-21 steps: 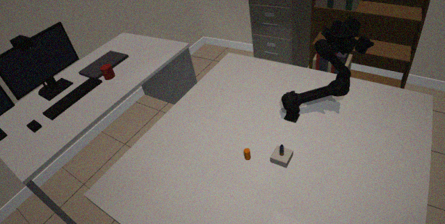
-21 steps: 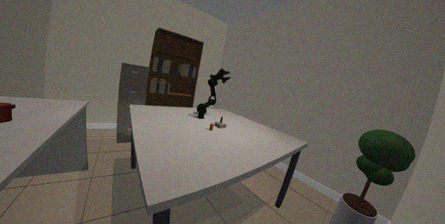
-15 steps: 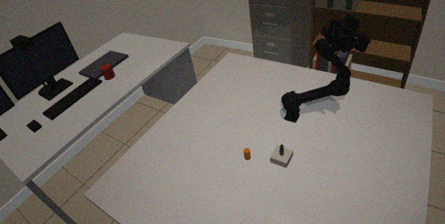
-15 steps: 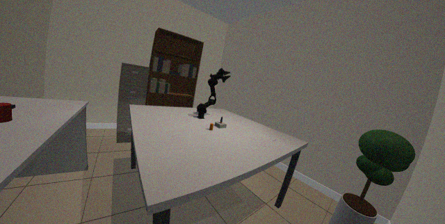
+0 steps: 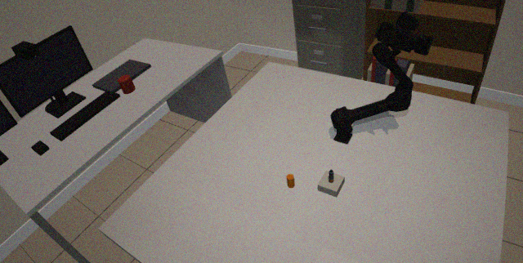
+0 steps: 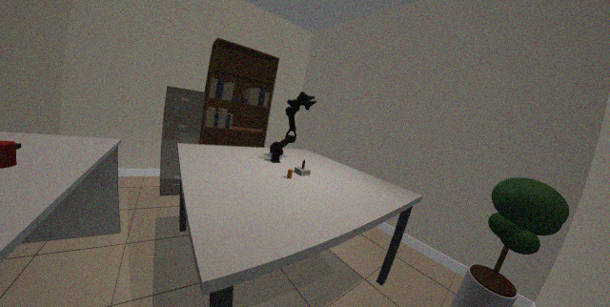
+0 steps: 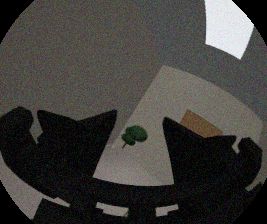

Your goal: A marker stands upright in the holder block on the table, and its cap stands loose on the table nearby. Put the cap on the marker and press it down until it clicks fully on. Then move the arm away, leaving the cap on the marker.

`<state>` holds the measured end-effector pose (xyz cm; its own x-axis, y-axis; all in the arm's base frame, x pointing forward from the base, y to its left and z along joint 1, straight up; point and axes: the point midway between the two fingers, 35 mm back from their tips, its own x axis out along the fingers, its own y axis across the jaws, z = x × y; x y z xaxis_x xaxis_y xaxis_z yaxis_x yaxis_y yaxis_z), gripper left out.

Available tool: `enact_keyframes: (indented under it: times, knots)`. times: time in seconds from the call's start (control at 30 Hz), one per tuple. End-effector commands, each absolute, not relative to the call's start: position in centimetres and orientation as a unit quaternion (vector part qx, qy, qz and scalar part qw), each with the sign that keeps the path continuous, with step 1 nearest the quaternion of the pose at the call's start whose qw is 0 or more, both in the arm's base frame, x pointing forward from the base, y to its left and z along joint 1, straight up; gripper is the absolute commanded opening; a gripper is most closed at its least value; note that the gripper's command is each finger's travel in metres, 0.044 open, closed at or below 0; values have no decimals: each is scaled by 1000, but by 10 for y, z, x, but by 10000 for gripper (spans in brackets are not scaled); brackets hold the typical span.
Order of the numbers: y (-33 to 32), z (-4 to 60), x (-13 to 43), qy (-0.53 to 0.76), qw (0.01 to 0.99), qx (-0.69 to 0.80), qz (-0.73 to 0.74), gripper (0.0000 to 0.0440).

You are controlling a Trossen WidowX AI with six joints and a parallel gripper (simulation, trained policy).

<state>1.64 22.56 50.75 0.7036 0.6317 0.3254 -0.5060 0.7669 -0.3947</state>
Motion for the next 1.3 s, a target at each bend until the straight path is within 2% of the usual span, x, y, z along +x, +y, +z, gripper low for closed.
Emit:
enact_keyframes:
  times: [0.0,0.57,1.27]
  knots:
    - [222,510,20,-214,918,-133,306,294]
    - [199,516,39,-149,944,-73,285,325]
    - [170,515,59,-76,957,5,282,330]
